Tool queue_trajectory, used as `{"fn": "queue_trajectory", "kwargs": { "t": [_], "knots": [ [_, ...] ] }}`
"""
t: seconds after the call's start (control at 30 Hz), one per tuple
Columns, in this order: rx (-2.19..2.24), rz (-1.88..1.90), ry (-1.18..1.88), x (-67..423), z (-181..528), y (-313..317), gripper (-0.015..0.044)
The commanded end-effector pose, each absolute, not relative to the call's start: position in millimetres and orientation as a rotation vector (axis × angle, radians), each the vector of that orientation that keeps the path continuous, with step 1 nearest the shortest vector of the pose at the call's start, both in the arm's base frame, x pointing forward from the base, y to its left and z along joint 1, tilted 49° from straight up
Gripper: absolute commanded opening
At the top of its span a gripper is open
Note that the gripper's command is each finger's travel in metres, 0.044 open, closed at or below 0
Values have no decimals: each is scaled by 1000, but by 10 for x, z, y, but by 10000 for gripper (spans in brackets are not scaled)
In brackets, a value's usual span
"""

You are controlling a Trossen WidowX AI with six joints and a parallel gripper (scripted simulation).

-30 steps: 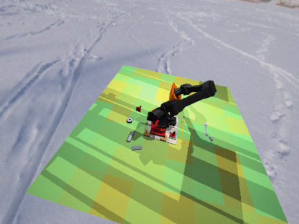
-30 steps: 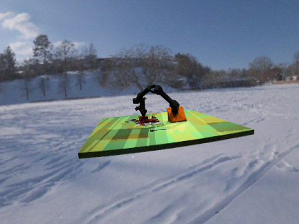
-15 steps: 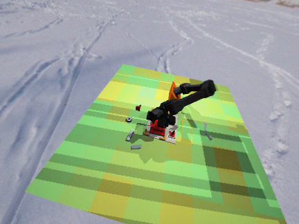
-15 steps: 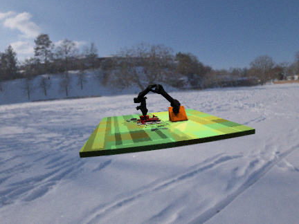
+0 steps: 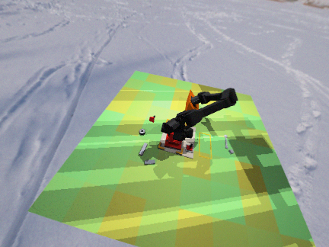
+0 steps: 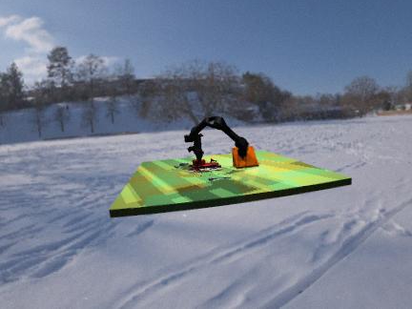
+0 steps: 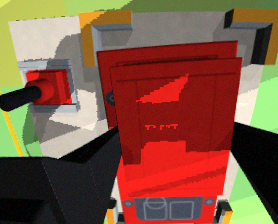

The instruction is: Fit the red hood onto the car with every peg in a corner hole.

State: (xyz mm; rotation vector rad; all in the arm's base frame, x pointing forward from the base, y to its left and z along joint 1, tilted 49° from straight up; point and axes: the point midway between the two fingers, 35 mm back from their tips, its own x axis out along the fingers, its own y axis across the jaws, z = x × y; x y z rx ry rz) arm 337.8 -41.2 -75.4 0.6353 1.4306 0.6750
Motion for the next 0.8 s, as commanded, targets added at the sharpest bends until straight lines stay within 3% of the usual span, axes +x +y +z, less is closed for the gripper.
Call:
{"fn": "queue_trajectory", "kwargs": {
  "t": [0.0,0.77],
  "knots": [
    [637,678,1433,3371,-759,-400,0],
    [636,676,1431,3372,-716,-450,0]
  ]
}}
